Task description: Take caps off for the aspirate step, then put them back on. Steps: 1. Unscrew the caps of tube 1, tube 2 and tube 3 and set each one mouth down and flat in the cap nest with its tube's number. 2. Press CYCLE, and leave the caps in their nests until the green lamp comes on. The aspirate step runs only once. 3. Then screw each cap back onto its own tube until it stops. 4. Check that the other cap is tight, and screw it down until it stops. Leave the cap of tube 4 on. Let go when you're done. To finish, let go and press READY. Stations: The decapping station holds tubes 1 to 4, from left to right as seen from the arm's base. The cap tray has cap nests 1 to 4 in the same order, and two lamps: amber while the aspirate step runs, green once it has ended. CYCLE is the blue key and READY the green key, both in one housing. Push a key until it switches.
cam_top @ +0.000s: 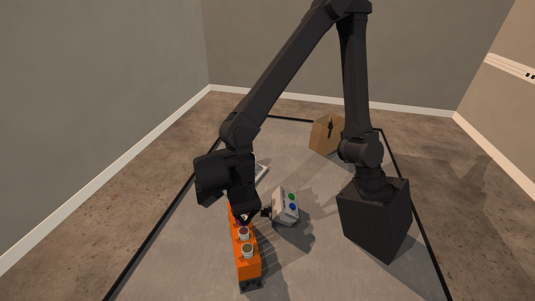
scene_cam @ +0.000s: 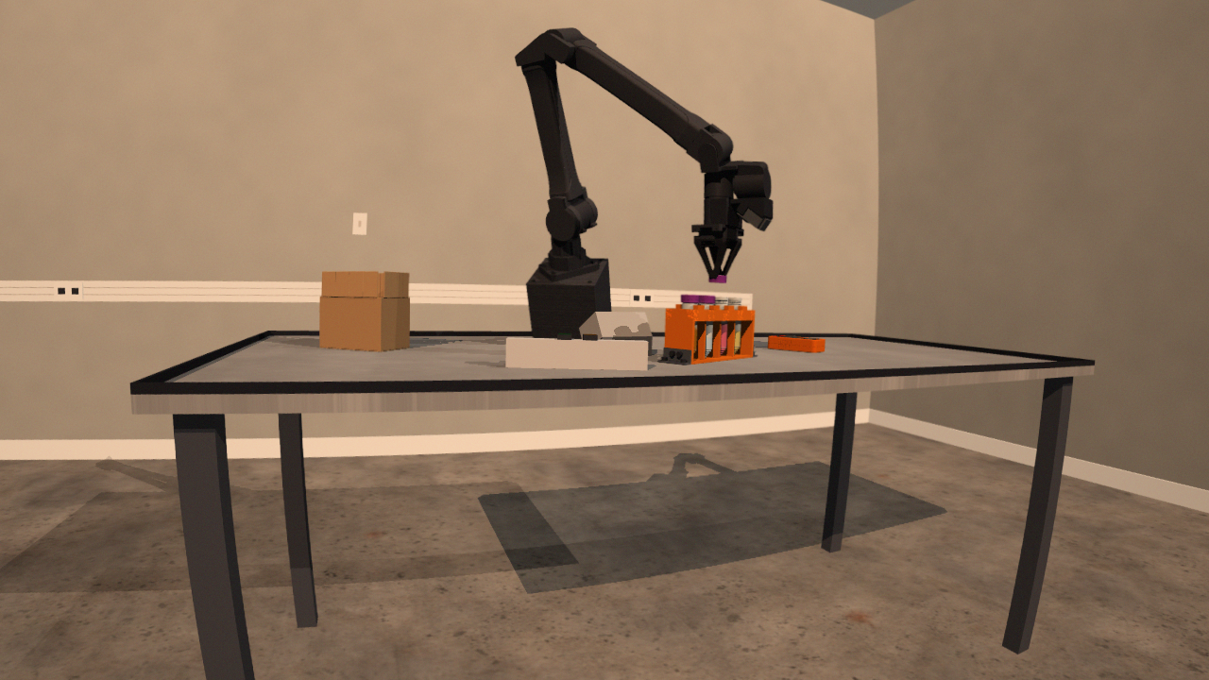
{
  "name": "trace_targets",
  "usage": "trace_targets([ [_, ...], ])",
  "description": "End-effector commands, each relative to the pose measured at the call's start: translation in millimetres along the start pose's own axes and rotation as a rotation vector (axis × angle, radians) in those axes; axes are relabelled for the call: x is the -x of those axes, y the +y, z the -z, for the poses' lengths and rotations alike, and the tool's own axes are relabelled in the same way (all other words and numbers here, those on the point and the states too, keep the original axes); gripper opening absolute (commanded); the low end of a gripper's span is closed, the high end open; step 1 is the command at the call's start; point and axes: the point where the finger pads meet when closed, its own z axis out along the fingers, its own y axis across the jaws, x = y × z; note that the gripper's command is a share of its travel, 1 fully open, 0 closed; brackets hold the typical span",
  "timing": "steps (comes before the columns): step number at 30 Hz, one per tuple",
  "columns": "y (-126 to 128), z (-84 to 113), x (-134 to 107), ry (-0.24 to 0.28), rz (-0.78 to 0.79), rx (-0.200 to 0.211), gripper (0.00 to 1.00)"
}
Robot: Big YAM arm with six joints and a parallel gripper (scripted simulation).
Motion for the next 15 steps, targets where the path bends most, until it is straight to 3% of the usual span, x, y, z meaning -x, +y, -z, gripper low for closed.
trace_targets([
  [1,-29.0,5.8,-5.7,0.000,-0.236,-0.008,0.00],
  [2,-29.0,5.8,-5.7,0.000,-0.236,-0.008,0.00],
  [3,-39.2,12.2,3.1,-0.021,-0.337,-0.004,0.00],
  [4,-45.2,6.6,-9.1,-0.003,-0.407,-0.008,0.00],
  [7,-60.7,6.1,-15.3,-0.001,-0.562,-0.008,0.00],
  [8,-64.7,13.7,-2.0,-0.027,-0.589,-0.005,0.00],
  [9,-69.2,7.4,-15.5,-0.006,-0.663,-0.008,0.00],
  [12,-84.4,6.3,-22.4,-0.002,-0.818,-0.009,0.00],
  [15,-111.6,12.1,-20.6,-0.021,-0.856,-0.004,0.00],
])
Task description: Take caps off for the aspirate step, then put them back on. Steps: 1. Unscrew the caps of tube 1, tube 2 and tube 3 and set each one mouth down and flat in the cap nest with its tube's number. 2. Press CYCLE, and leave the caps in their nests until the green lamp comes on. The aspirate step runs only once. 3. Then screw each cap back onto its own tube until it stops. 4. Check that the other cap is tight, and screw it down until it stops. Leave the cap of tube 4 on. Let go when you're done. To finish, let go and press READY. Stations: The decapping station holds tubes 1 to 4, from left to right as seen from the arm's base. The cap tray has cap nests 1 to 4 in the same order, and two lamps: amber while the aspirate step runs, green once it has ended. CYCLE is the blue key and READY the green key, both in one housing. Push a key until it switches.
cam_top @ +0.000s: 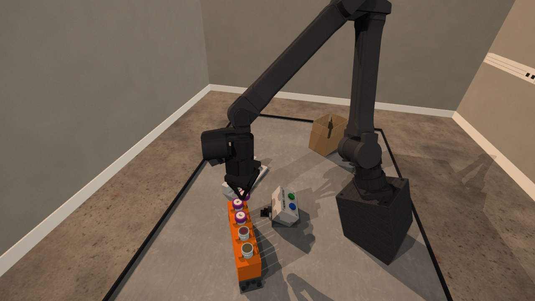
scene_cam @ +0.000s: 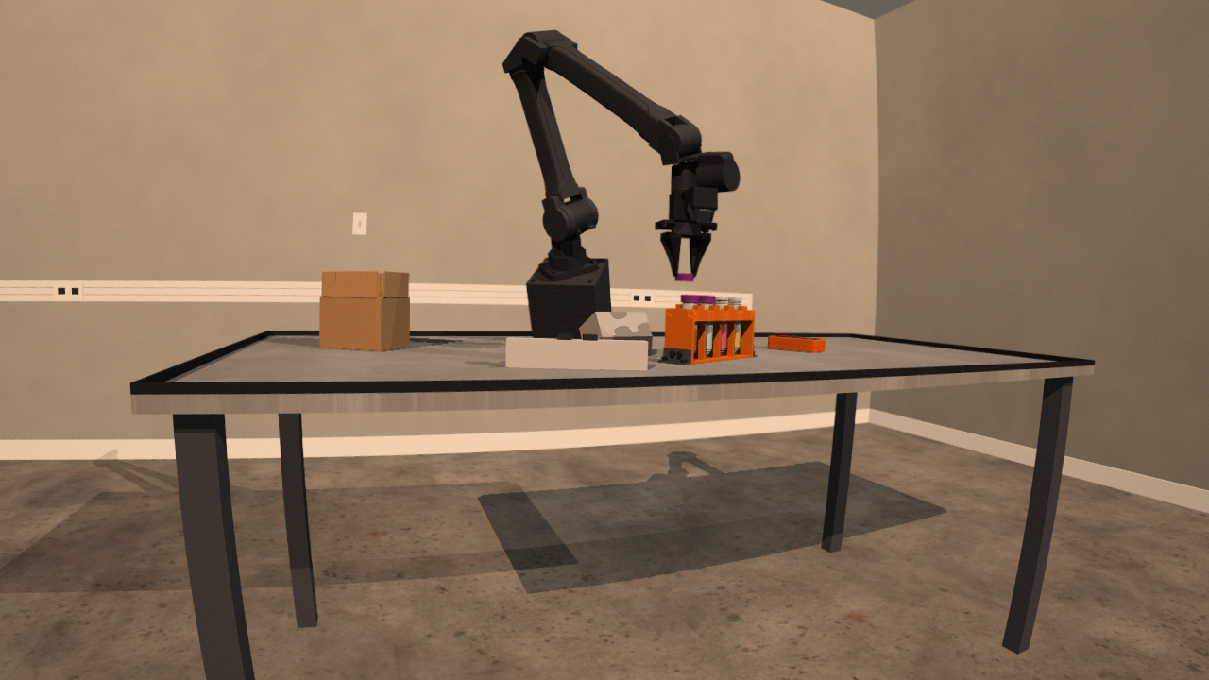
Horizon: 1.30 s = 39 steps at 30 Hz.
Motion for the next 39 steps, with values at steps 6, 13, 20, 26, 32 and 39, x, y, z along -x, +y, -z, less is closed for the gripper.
trace_targets([
  [6,-49.0,13.5,35.1,-0.029,-0.122,0.008,0.00],
  [13,-101.8,22.5,71.5,-0.056,-0.128,0.013,0.00],
  [20,-148.5,18.3,90.8,-0.046,-0.121,0.003,0.00],
  [26,-186.8,12.4,106.4,-0.030,-0.116,-0.003,0.00],
  [32,-175.4,1.9,86.8,0.007,-0.086,0.003,0.00],
  [39,-176.9,2.0,89.7,-0.003,-0.090,0.000,0.00],
])
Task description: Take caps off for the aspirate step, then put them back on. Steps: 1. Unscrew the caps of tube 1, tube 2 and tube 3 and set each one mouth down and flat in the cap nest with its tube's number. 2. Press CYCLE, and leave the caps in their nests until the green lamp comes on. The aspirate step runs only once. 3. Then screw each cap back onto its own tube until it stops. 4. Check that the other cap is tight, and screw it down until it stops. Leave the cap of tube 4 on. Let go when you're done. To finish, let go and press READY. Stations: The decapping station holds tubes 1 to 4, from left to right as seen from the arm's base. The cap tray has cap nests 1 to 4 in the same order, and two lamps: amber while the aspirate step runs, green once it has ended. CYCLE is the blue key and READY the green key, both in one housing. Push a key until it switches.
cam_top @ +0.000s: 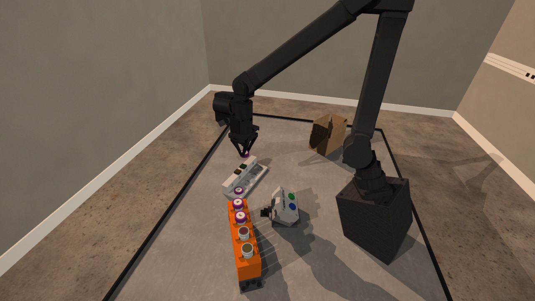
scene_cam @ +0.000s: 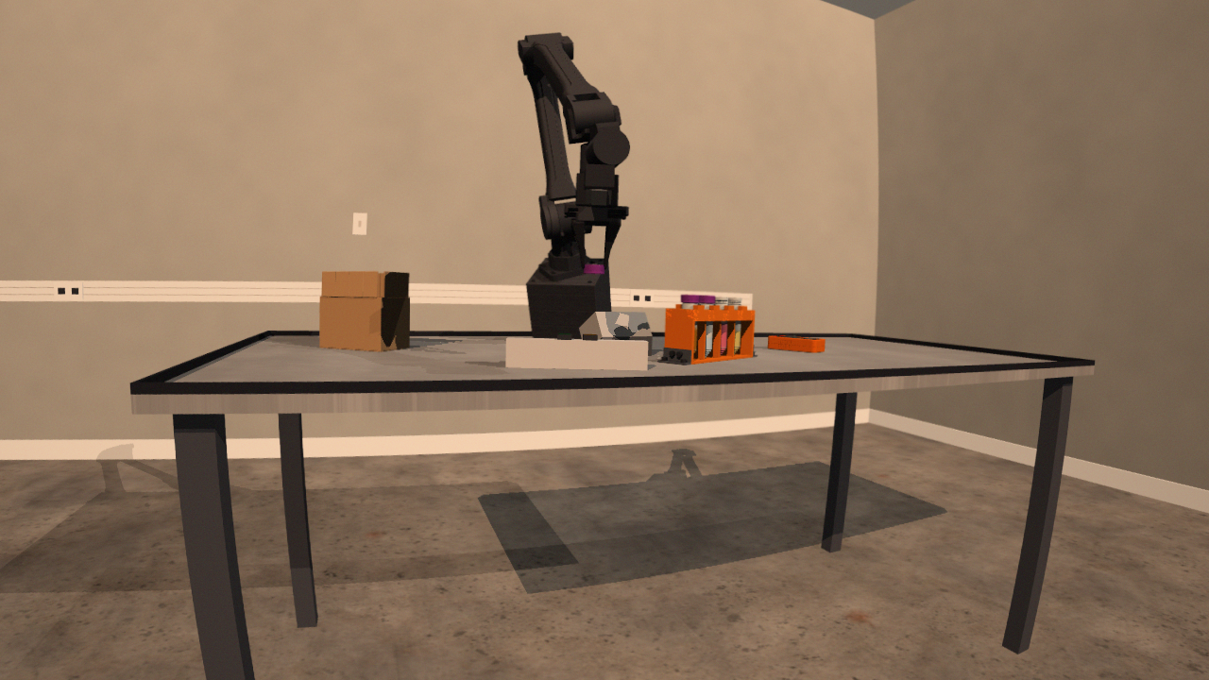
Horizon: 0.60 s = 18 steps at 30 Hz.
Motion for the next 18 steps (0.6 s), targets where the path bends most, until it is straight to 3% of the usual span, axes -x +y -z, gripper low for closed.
trace_targets([
  [1,6.1,-5.6,-1.8,0.014,0.037,0.003,0.00],
  [3,2.0,5.6,10.4,-0.021,0.010,0.005,0.00],
  [5,6.4,-4.4,3.2,0.000,0.033,0.005,0.00],
  [6,2.0,5.3,10.4,-0.021,0.010,0.005,0.00],
  [7,1.4,-13.5,-1.1,0.009,0.024,0.000,0.00],
  [14,-2.2,-49.2,-1.9,0.011,0.016,-0.003,0.00],
  [16,-2.2,-49.2,-1.9,0.011,0.016,-0.003,0.00],
  [17,-1.2,-42.8,21.8,-0.033,0.008,0.002,0.00],
  [18,-1.2,-49.6,18.6,-0.027,0.009,0.003,0.00],
])
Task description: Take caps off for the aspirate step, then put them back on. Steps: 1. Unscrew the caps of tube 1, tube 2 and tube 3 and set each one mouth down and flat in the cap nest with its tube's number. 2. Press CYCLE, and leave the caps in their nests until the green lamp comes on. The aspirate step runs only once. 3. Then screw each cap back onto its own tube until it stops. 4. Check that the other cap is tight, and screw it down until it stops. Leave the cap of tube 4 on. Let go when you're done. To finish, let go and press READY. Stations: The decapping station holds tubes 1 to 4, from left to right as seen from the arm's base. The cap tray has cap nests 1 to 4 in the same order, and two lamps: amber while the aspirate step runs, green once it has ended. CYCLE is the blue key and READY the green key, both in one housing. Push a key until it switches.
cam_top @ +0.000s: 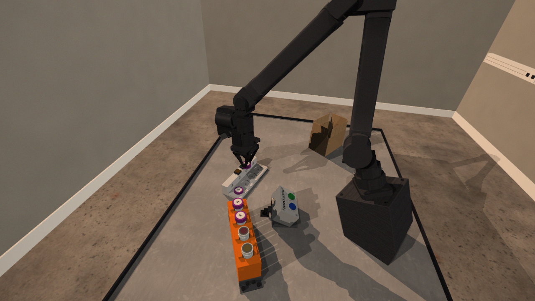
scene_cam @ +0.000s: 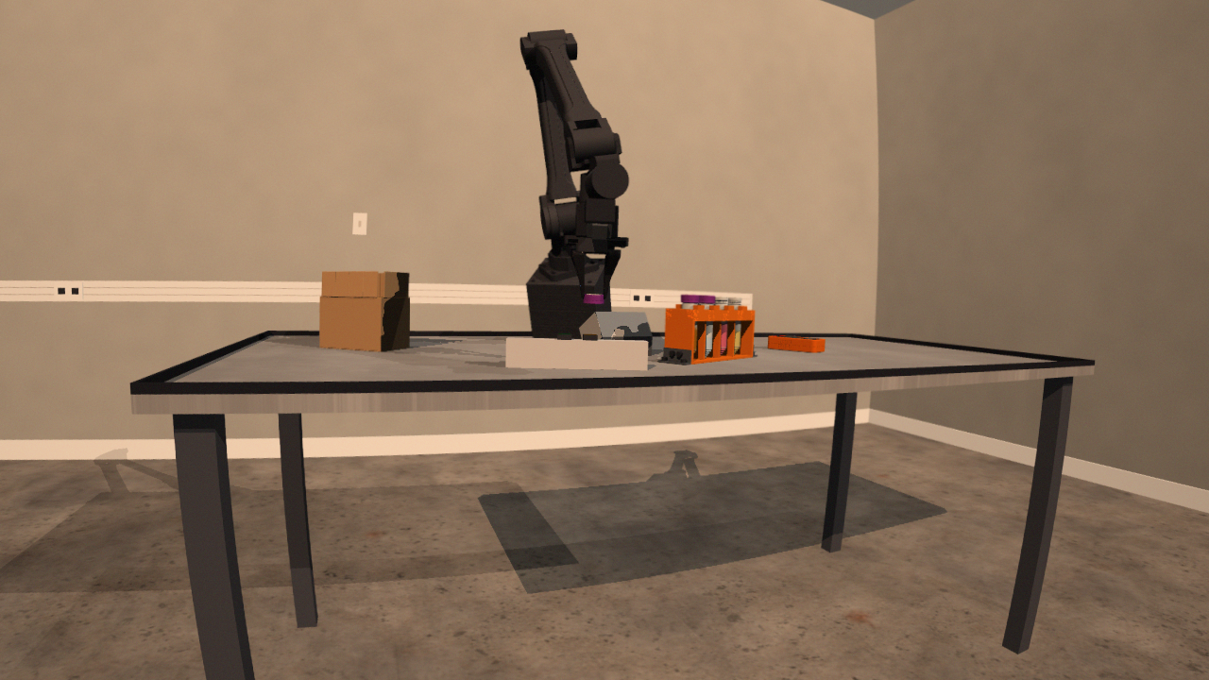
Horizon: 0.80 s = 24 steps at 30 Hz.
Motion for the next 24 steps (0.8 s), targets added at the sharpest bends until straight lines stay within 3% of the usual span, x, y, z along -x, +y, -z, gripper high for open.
trace_targets([
  [1,-3.0,-12.3,14.9,-0.029,0.000,0.002,0.00],
  [2,-3.4,-21.2,6.5,-0.014,0.003,0.000,0.00],
  [8,-3.4,-48.1,14.8,-0.028,0.001,0.001,0.00],
  [11,-3.9,-66.4,6.3,-0.013,0.003,-0.001,0.00],
  [13,-3.6,-72.6,17.4,-0.032,0.000,0.001,0.00],
  [18,-3.9,-86.9,14.2,-0.026,0.001,0.000,0.00],
  [24,-2.5,-78.4,19.4,-0.048,0.002,0.004,0.00],
])
